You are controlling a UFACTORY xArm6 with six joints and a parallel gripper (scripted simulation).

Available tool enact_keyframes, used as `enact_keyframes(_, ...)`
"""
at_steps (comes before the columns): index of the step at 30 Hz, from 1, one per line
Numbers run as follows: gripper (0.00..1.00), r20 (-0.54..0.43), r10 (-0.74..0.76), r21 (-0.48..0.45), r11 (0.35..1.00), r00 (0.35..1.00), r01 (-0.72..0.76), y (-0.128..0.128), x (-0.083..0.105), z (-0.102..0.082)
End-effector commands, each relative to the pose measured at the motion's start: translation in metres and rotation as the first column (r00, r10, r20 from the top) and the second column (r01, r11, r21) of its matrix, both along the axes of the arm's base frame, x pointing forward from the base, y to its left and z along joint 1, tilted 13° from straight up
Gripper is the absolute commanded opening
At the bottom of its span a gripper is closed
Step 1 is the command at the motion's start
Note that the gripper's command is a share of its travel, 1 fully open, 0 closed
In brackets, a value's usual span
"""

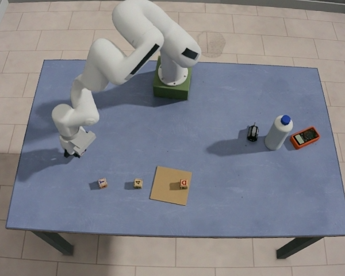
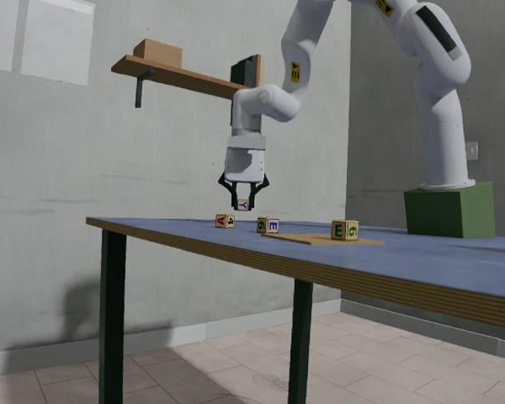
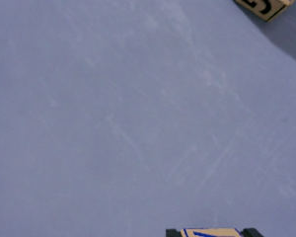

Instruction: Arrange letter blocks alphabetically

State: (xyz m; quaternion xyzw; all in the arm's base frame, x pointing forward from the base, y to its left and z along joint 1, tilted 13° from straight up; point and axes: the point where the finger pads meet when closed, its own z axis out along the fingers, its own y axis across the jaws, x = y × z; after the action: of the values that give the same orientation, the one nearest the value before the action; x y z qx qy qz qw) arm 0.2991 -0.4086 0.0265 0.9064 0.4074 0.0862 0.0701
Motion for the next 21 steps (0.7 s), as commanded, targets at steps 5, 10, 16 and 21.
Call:
enact_keyframes(5,0.28,0.002,0.000,-0.003,1.000,1.000,0.000,0.002,-0.011,0.056)
enact_keyframes(10,0.28,0.002,0.000,-0.003,1.000,1.000,0.000,0.003,-0.013,0.062)
enact_keyframes(16,0.28,0.002,0.000,-0.003,1.000,1.000,0.000,0.003,-0.013,0.063)
enact_keyframes(21,0.28,0.001,0.005,-0.004,1.000,1.000,-0.005,0.003,-0.012,0.063)
